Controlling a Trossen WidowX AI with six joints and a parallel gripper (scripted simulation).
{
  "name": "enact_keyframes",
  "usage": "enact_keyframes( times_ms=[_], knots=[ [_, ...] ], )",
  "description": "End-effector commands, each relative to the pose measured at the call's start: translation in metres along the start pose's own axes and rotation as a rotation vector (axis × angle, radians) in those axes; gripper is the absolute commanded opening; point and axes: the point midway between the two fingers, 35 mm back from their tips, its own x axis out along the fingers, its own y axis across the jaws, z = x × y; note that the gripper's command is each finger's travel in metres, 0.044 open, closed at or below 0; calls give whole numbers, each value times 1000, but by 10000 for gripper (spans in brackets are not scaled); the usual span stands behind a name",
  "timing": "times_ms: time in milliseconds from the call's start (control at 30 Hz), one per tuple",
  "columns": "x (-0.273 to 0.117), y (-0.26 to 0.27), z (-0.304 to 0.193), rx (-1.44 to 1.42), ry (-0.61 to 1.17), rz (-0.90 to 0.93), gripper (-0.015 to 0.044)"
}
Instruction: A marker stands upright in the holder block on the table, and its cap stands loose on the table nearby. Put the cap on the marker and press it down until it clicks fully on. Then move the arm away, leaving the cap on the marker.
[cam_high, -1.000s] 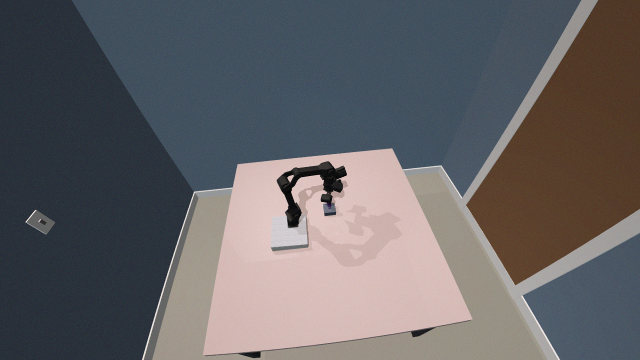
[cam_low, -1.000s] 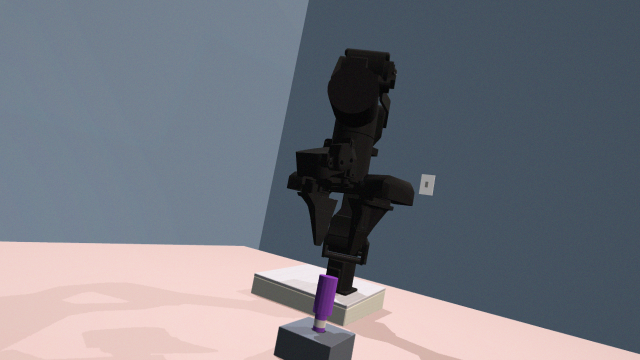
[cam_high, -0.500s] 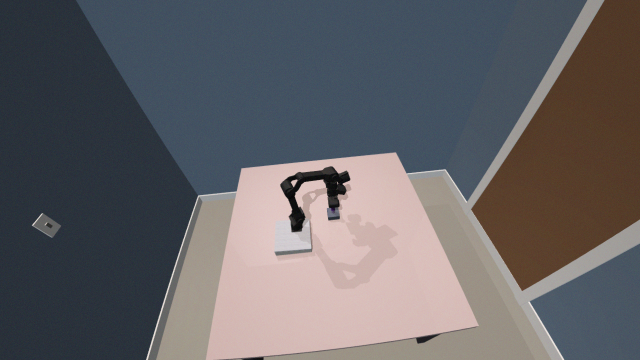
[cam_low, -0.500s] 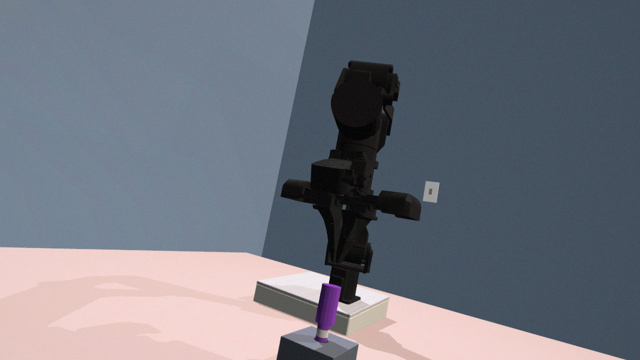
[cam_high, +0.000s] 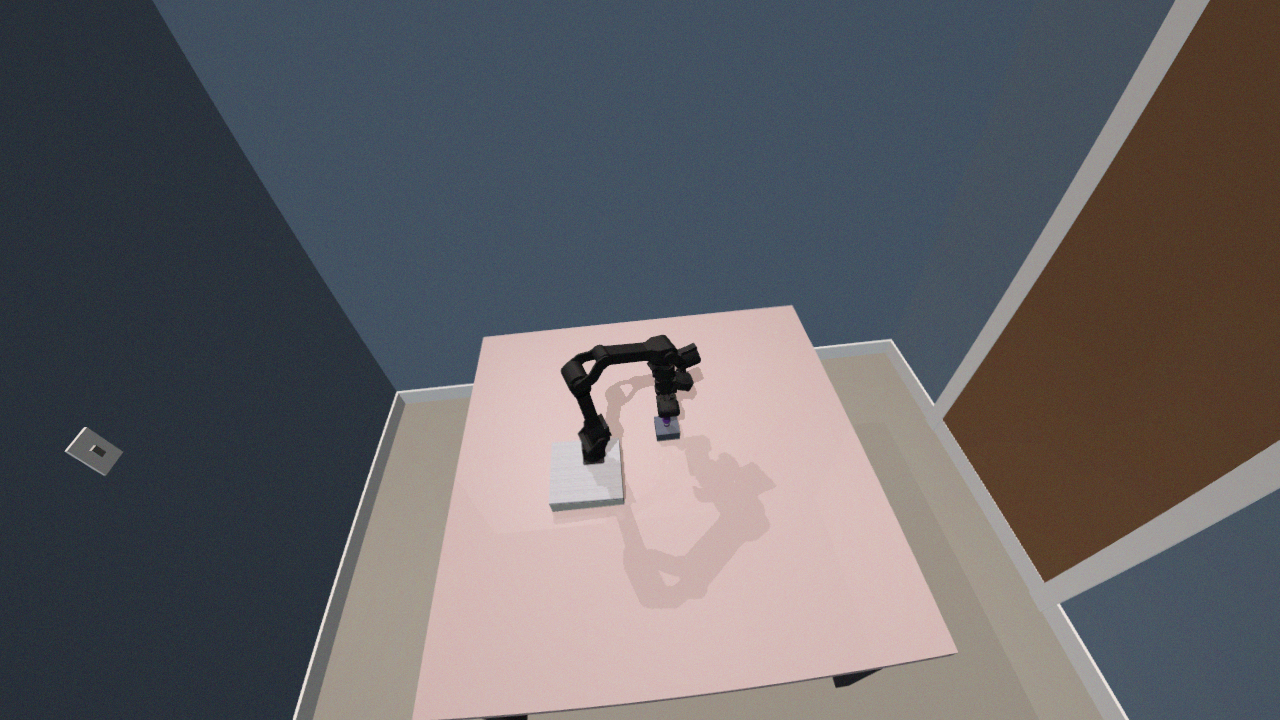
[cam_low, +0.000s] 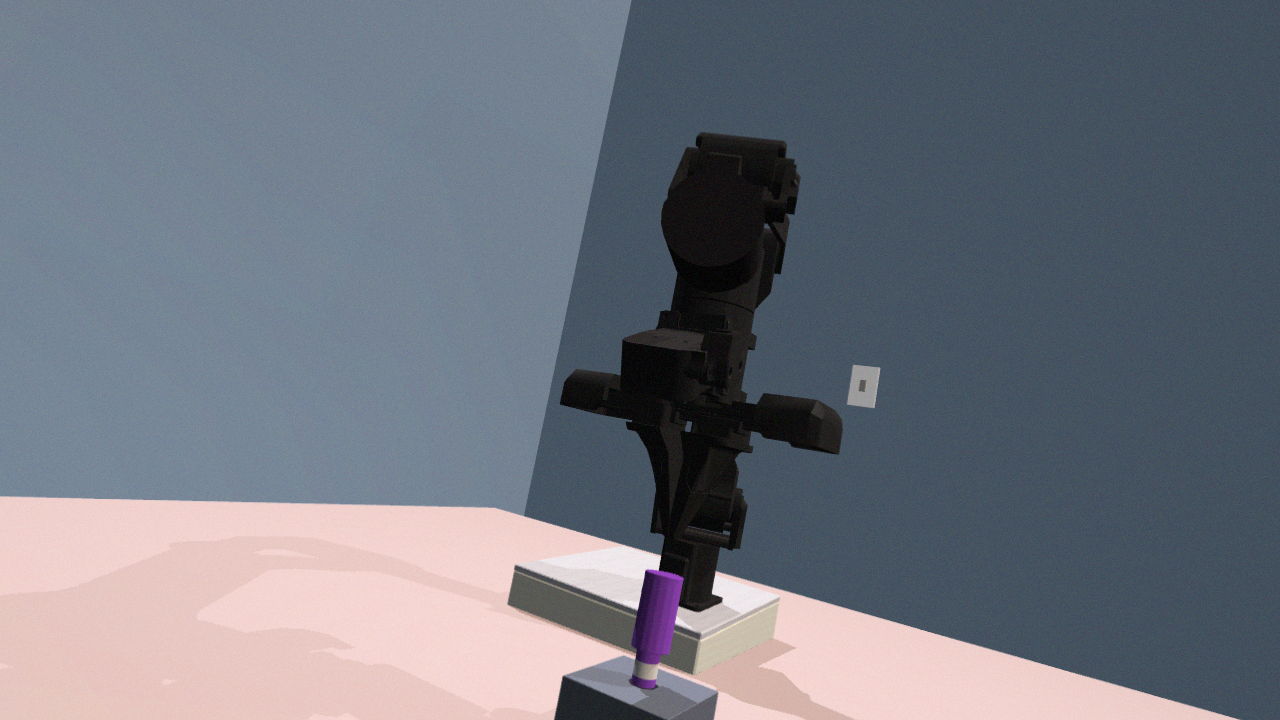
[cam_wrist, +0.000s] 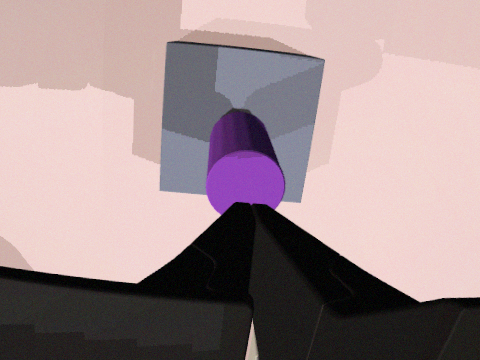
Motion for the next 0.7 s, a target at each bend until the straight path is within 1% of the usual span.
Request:
enact_keyframes(
  times_ms=[0, 667],
  knots=[
    [7, -1, -1, -4, 5, -4, 0],
    [34, -1, -1, -4, 5, -4, 0]
  ],
)
